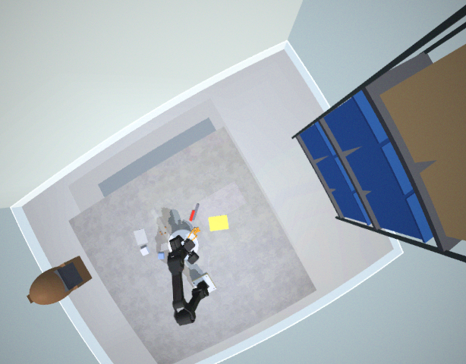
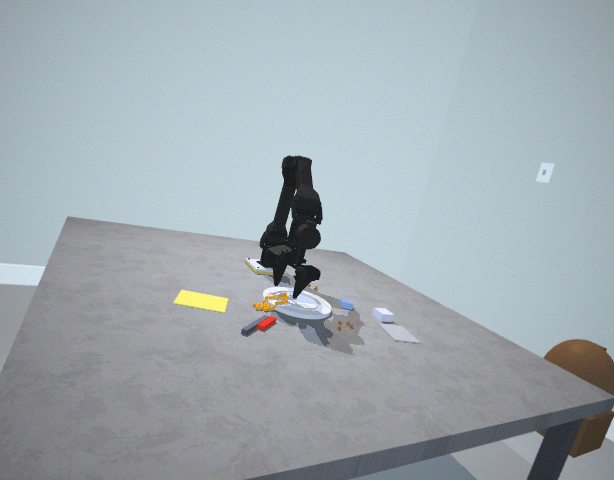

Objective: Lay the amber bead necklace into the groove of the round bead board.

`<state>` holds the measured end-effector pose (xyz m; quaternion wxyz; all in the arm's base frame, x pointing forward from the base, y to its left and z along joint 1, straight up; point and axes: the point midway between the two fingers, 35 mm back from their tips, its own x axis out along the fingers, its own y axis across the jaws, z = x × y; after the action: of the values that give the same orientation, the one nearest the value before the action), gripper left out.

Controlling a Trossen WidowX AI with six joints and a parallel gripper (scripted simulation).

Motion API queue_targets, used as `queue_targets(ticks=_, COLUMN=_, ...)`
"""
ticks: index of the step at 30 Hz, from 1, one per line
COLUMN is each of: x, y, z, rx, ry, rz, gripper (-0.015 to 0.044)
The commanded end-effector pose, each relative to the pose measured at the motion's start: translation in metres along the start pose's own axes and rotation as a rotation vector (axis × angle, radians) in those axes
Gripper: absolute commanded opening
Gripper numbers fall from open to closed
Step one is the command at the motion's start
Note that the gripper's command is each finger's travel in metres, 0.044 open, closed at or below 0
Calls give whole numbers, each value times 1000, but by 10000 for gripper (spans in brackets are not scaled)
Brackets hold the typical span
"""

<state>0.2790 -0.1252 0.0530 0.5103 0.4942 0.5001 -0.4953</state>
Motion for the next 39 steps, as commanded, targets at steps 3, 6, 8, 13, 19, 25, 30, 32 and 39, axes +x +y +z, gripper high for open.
queue_targets(ticks=3, x=-4, y=0, z=0, rx=1, ry=-1, rz=4, gripper=440)
queue_targets(ticks=6, x=-11, y=0, z=0, rx=3, ry=-2, rz=14, gripper=440)
queue_targets(ticks=8, x=-12, y=0, z=0, rx=3, ry=-2, rz=14, gripper=440)
queue_targets(ticks=13, x=-12, y=0, z=0, rx=3, ry=-2, rz=14, gripper=440)
queue_targets(ticks=19, x=-13, y=4, z=4, rx=-16, ry=-2, rz=15, gripper=388)
queue_targets(ticks=25, x=-23, y=31, z=38, rx=-192, ry=-7, rz=17, gripper=230)
queue_targets(ticks=30, x=-27, y=44, z=59, rx=-297, ry=-10, rz=17, gripper=120)
queue_targets(ticks=32, x=-27, y=44, z=59, rx=-297, ry=-10, rz=17, gripper=120)
queue_targets(ticks=39, x=-12, y=45, z=59, rx=-297, ry=-10, rz=17, gripper=120)
